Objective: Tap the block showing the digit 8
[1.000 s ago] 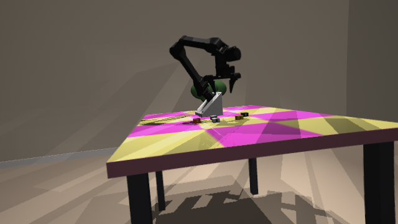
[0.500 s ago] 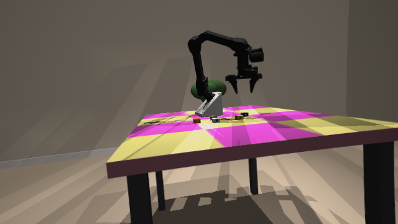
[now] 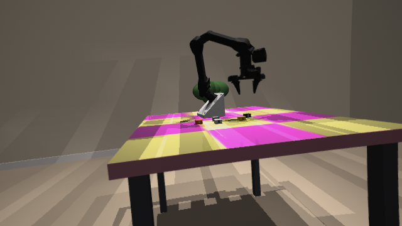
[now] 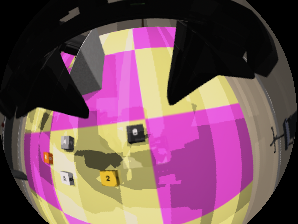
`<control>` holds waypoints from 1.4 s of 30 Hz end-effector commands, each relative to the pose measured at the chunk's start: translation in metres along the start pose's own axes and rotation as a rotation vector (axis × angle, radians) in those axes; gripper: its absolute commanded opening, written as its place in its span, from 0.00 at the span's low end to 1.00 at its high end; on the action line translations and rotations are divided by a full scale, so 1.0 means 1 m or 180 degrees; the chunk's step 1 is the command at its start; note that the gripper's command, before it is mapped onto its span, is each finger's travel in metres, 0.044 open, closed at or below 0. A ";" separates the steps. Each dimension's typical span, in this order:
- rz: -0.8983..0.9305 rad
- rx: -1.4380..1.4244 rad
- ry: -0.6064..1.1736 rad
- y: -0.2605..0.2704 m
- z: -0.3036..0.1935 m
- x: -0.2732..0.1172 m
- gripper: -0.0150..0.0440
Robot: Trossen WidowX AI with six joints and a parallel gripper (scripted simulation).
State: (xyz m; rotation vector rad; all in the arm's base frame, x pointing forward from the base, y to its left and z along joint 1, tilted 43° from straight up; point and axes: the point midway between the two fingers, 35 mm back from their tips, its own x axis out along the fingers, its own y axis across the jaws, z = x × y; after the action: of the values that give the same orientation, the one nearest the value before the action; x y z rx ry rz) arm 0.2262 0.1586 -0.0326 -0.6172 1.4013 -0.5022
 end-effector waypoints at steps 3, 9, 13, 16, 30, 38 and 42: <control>0.0024 0.0037 0.0013 0.003 0.002 0.032 0.80; 0.0004 0.0022 -0.0003 0.000 0.000 0.081 0.53; 0.0004 0.0022 -0.0003 0.000 0.000 0.081 0.35; 0.0004 0.0022 -0.0003 0.000 0.000 0.081 0.29; 0.0003 0.0022 -0.0003 0.001 0.001 0.092 0.29; 0.0001 0.0022 -0.0003 0.000 0.001 0.104 0.29; -0.0001 0.0022 -0.0004 0.000 0.000 0.110 0.29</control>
State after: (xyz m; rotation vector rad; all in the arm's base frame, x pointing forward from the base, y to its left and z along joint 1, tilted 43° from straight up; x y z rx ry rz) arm 0.2394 0.0893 -0.1120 -0.6038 1.3980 -0.5080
